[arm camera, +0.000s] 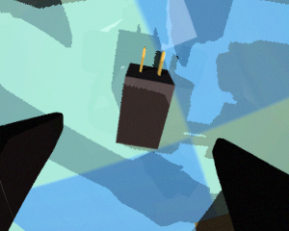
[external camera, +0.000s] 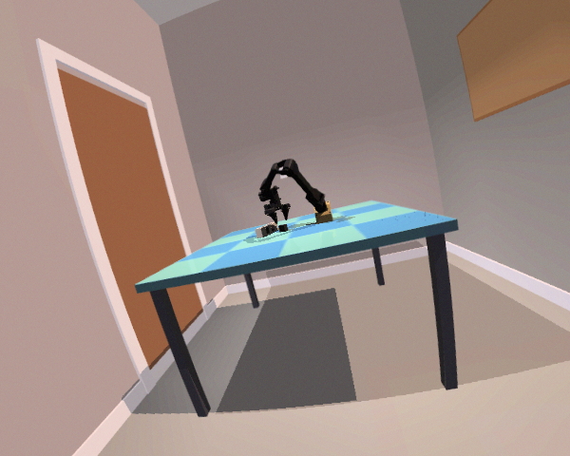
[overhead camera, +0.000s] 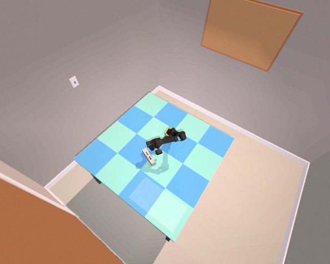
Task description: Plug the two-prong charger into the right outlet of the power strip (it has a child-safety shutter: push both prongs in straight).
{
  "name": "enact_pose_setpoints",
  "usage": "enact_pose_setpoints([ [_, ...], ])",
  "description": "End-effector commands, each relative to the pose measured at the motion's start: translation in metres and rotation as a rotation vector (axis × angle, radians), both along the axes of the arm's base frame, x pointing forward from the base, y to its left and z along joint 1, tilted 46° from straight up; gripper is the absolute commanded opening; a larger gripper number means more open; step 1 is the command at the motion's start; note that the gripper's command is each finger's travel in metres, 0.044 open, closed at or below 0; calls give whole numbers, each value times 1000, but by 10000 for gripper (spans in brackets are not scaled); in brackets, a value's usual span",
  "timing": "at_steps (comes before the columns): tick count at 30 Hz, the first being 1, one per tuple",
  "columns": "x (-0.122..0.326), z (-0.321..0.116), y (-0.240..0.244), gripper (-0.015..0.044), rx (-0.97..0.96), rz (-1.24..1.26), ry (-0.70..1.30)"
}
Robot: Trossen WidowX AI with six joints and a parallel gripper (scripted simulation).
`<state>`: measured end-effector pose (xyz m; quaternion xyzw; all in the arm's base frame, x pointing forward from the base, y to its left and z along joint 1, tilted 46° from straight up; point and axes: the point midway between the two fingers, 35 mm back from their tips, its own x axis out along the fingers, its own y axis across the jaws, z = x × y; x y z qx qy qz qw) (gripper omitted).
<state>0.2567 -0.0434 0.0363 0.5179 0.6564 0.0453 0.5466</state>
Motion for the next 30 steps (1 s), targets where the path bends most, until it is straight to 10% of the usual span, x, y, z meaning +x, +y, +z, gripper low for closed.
enact_pose_setpoints([
  [1,-1,-3,3,440,6,-6,4],
  [30,8,-34,35,440,8,-6,4],
])
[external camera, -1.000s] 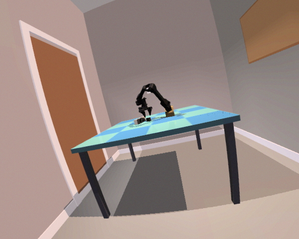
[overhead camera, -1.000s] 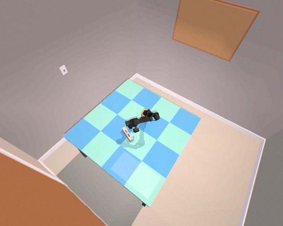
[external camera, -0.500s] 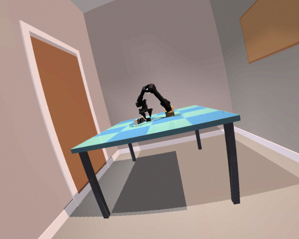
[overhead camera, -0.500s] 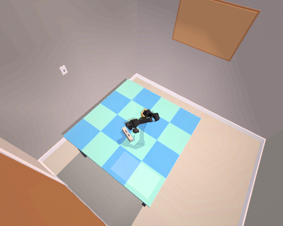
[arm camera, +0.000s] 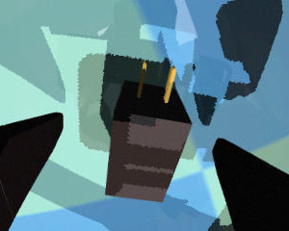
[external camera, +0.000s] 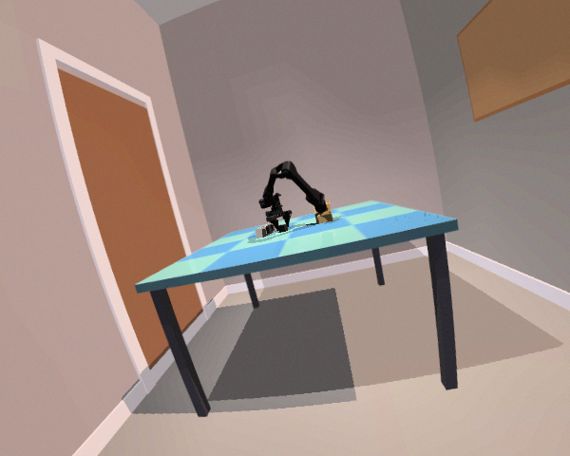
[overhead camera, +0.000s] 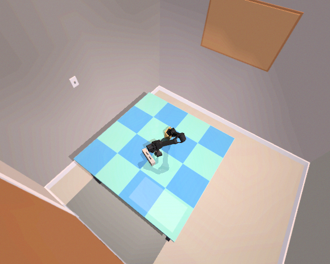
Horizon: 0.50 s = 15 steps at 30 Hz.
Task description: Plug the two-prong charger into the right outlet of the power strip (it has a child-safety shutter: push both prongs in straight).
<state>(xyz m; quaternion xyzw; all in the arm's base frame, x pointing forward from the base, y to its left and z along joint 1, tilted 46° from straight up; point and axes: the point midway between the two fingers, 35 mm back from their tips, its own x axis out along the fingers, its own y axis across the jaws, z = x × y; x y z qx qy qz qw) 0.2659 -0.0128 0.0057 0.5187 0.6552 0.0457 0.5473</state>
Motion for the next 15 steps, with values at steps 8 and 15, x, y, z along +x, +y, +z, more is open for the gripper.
enact_pose_setpoints([
  [8,0,-2,2,282,1,1,1],
  [15,0,-2,2,118,1,1,1],
])
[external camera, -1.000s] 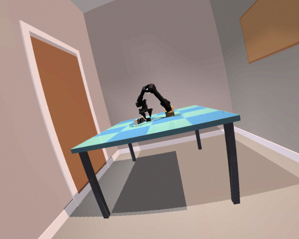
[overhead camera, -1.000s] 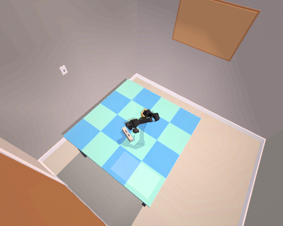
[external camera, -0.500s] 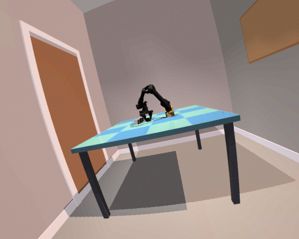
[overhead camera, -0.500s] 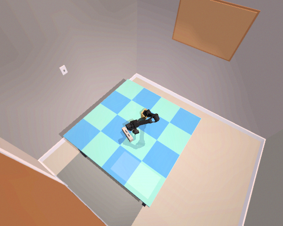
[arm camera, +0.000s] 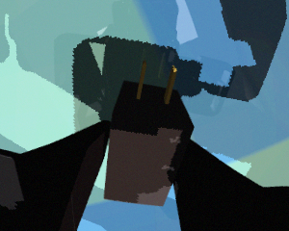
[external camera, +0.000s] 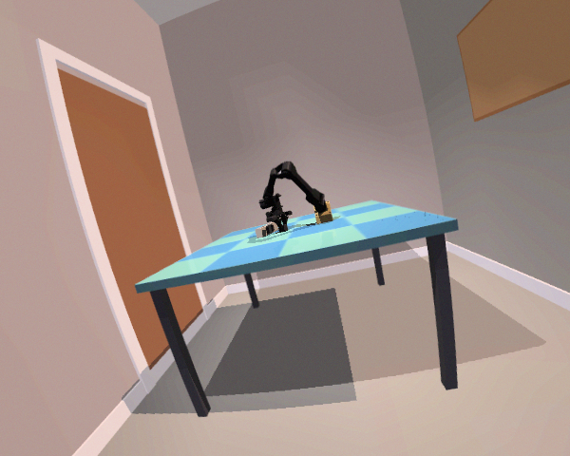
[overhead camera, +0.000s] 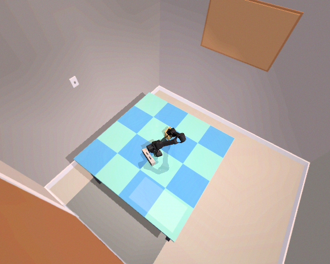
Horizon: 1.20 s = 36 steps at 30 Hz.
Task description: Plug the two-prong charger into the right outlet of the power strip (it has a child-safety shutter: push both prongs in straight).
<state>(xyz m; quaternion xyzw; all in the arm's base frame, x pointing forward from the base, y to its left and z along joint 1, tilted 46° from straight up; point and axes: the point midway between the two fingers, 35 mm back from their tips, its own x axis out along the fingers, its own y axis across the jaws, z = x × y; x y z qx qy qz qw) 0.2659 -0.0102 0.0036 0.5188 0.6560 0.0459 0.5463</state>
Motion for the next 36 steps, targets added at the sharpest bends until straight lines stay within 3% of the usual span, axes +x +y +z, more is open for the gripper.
enact_pose_setpoints([
  [1,0,0,0,112,0,0,-1],
  [5,0,0,0,85,0,0,-1],
  [9,-1,5,-5,0,-1,-1,0],
  [23,-20,38,-36,0,4,-5,6],
  [36,-20,9,-26,0,-24,88,-87],
])
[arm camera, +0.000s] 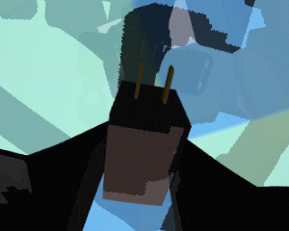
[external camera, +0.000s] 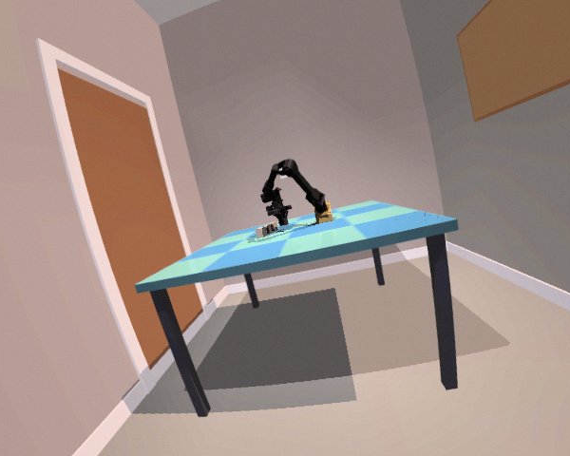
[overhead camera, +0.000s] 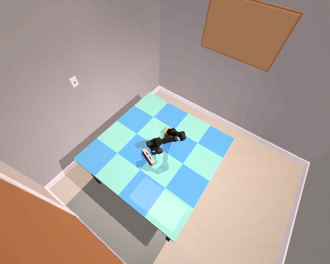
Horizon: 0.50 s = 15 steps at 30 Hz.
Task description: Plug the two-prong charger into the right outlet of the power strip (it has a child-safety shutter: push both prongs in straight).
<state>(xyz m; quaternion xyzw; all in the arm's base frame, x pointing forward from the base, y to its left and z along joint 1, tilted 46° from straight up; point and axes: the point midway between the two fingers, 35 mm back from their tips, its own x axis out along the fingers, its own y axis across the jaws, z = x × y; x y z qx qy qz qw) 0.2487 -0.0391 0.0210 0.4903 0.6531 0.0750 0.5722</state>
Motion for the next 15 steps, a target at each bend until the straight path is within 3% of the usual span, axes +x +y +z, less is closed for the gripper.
enact_pose_setpoints([
  [1,-2,-12,4,0,-7,33,-26],
  [15,6,-23,4,0,-18,67,-61],
])
